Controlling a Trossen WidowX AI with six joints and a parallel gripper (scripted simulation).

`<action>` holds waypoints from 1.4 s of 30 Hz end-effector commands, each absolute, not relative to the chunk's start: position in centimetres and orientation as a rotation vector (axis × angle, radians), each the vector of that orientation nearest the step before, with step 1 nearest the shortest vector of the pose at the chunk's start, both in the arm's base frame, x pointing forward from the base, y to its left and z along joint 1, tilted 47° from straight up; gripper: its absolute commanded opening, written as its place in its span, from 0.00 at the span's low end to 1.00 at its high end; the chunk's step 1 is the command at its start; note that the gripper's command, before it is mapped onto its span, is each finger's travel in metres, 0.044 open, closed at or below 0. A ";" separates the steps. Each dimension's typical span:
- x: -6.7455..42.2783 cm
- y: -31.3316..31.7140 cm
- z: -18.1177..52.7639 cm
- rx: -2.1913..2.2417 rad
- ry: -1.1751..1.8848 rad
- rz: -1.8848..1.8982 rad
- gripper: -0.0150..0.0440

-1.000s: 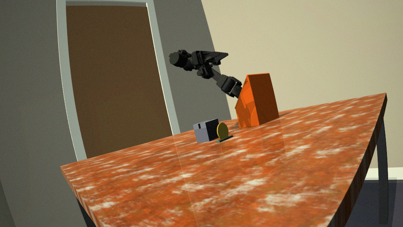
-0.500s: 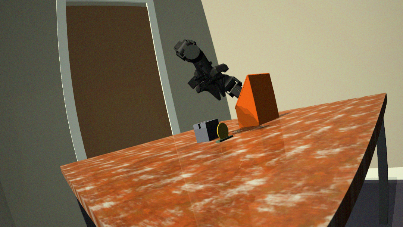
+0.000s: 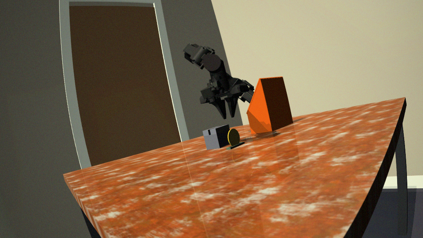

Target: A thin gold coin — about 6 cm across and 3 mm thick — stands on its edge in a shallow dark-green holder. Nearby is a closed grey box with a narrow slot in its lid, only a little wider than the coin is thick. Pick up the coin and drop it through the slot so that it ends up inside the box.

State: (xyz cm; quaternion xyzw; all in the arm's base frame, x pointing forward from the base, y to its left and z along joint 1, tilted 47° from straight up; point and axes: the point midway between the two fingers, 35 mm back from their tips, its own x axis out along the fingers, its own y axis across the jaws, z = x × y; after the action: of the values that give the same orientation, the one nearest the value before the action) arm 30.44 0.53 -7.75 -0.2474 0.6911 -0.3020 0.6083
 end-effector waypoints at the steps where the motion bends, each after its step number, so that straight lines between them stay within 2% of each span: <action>1: 30.0 0.1 -8.3 -0.589 1.605 -0.694 0.53; 42: 29.3 -5.0 -13.3 -0.591 1.604 -0.695 0.53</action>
State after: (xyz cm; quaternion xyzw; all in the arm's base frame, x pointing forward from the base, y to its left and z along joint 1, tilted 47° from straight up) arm 29.62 -4.69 -12.99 -0.2508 0.6911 -0.3012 0.6072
